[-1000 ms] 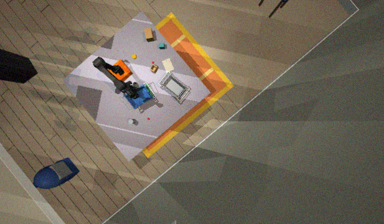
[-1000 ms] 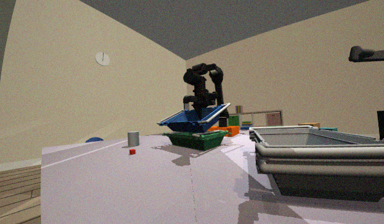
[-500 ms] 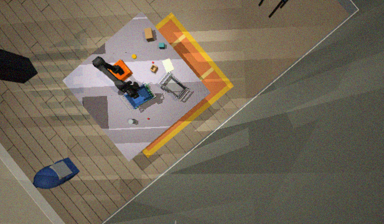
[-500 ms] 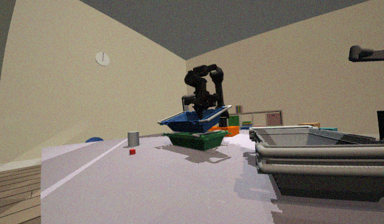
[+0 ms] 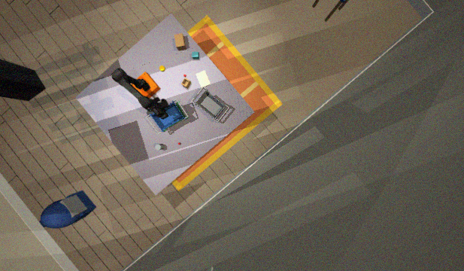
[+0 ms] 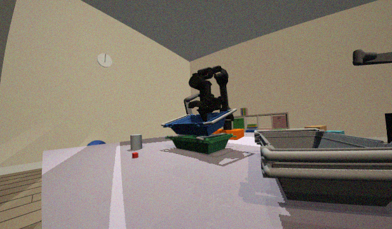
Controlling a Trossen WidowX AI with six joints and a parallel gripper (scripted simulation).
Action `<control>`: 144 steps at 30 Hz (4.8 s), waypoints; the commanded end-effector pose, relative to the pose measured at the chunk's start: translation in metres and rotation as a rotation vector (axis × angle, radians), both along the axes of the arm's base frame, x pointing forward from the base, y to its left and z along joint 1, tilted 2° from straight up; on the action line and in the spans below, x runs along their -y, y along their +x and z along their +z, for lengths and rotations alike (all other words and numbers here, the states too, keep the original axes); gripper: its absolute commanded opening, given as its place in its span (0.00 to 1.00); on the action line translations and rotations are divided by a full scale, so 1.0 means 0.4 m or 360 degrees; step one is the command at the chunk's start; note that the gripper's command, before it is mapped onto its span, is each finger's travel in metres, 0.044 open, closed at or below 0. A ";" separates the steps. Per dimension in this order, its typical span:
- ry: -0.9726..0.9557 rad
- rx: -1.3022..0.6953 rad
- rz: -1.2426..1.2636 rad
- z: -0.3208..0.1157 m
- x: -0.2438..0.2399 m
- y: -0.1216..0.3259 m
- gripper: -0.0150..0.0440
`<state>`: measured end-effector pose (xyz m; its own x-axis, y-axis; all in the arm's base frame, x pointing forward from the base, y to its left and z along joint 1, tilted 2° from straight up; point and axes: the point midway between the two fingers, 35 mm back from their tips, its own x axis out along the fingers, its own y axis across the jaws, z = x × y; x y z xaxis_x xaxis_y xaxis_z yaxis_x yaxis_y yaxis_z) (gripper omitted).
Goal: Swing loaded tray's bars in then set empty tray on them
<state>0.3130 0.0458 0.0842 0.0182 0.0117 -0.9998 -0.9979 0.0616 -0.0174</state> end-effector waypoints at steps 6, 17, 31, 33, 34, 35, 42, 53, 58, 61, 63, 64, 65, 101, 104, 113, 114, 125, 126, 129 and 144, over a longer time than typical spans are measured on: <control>0.0006 -0.0027 -0.0003 -0.024 -0.003 -0.014 0.25; 0.0006 -0.0027 -0.0003 -0.036 -0.003 -0.018 0.25; 0.0006 -0.0027 -0.0003 -0.052 -0.004 -0.022 0.25; 0.0006 -0.0027 -0.0003 -0.058 -0.004 -0.024 0.25; 0.0006 -0.0027 -0.0003 -0.061 -0.005 -0.025 0.25; 0.0006 -0.0027 -0.0003 -0.061 -0.005 -0.025 0.25; 0.0006 -0.0027 -0.0003 -0.061 -0.005 -0.025 0.25; 0.0006 -0.0028 -0.0003 -0.080 -0.005 -0.029 0.25; 0.0006 -0.0028 -0.0003 -0.080 -0.005 -0.029 0.25; 0.0006 -0.0028 -0.0003 -0.080 -0.005 -0.029 0.25; 0.0006 -0.0028 -0.0003 -0.080 -0.005 -0.029 0.25; 0.0006 -0.0028 -0.0003 -0.080 -0.005 -0.029 0.25; 0.0006 -0.0028 -0.0003 -0.080 -0.005 -0.029 0.25; 0.0006 -0.0028 -0.0003 -0.080 -0.005 -0.029 0.25; 0.0006 -0.0028 -0.0003 -0.080 -0.005 -0.029 0.25; 0.0005 -0.0016 -0.0002 -0.076 -0.005 -0.026 0.25; 0.0006 -0.0028 -0.0003 -0.080 -0.005 -0.029 0.25; 0.0006 -0.0028 -0.0003 -0.080 -0.005 -0.029 0.38; 0.0006 -0.0028 -0.0003 -0.080 -0.005 -0.029 0.40; 0.0006 -0.0028 -0.0003 -0.080 -0.005 -0.029 0.48; 0.0006 -0.0028 -0.0003 -0.080 -0.005 -0.029 0.85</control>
<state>0.3021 0.0473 0.0524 0.0045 0.0115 -0.9999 -0.9981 0.0612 -0.0038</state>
